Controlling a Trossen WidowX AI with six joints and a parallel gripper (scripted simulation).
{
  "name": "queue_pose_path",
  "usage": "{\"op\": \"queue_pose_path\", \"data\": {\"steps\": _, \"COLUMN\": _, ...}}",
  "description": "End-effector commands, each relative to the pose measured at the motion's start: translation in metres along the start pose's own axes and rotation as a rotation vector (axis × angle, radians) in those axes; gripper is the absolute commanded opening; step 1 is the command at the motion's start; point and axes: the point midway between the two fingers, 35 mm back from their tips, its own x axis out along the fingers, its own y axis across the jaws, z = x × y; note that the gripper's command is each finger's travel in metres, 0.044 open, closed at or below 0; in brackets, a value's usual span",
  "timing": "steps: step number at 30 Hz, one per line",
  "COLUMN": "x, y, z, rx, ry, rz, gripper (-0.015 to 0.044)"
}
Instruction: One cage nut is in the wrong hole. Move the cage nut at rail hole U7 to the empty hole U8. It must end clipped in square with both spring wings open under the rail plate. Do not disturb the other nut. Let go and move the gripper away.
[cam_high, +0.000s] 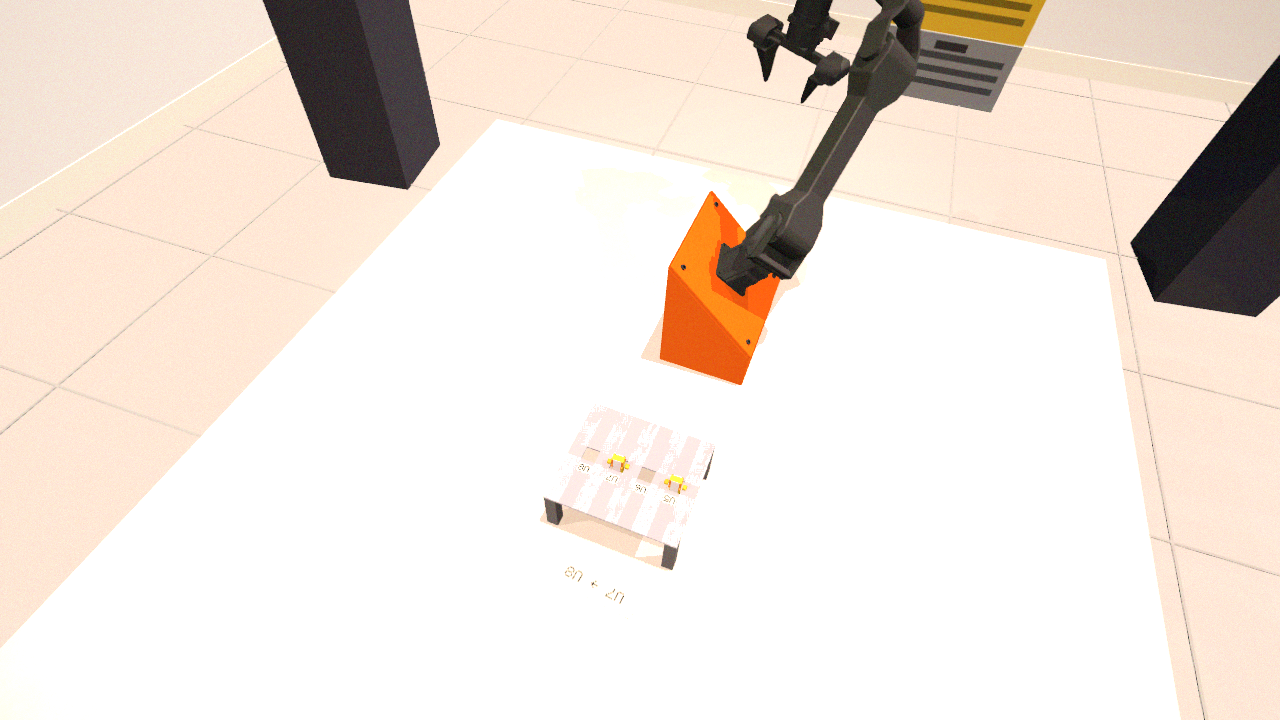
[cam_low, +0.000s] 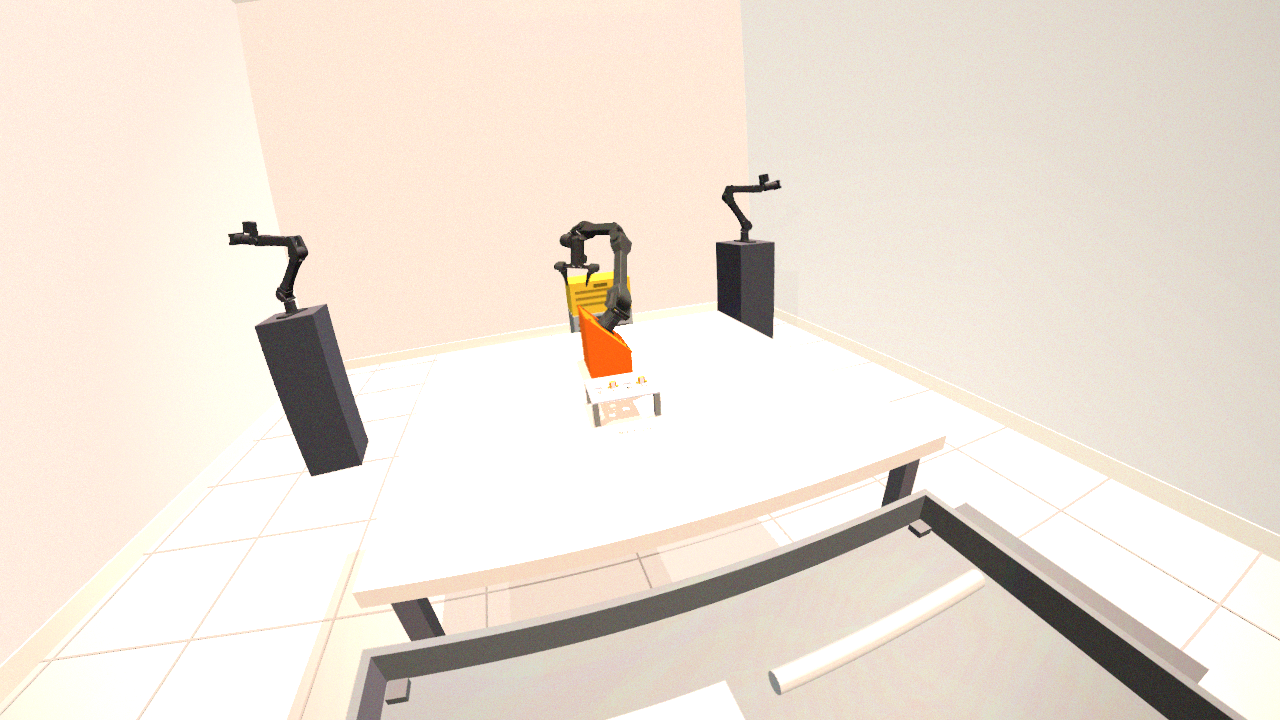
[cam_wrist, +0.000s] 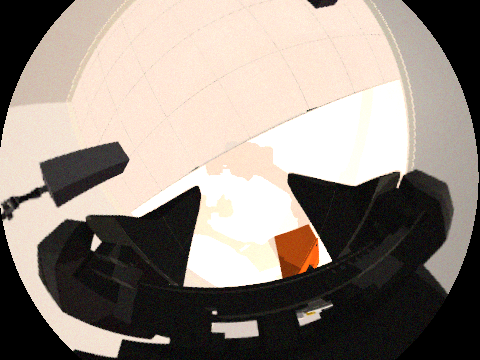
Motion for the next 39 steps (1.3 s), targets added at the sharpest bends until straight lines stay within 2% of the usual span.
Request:
{"op": "queue_pose_path", "data": {"steps": 1, "x": -0.001, "y": 0.001, "z": -0.001, "rx": -0.001, "ry": 0.0, "rz": 0.002, "gripper": 0.0426}}
{"op": "queue_pose_path", "data": {"steps": 2, "x": -0.002, "y": 0.003, "z": -0.003, "rx": -0.005, "ry": 0.001, "rz": 0.008, "gripper": 0.044}}
{"op": "queue_pose_path", "data": {"steps": 15, "x": -0.066, "y": 0.079, "z": -0.095, "rx": -0.168, "ry": 0.01, "rz": 0.192, "gripper": 0.044}}
{"op": "queue_pose_path", "data": {"steps": 27, "x": -0.136, "y": 0.138, "z": -0.265, "rx": -0.521, "ry": 0.031, "rz": 0.352, "gripper": 0.044}}
{"op": "queue_pose_path", "data": {"steps": 39, "x": -0.167, "y": 0.121, "z": -0.447, "rx": -0.895, "ry": 0.077, "rz": 0.42, "gripper": 0.044}}
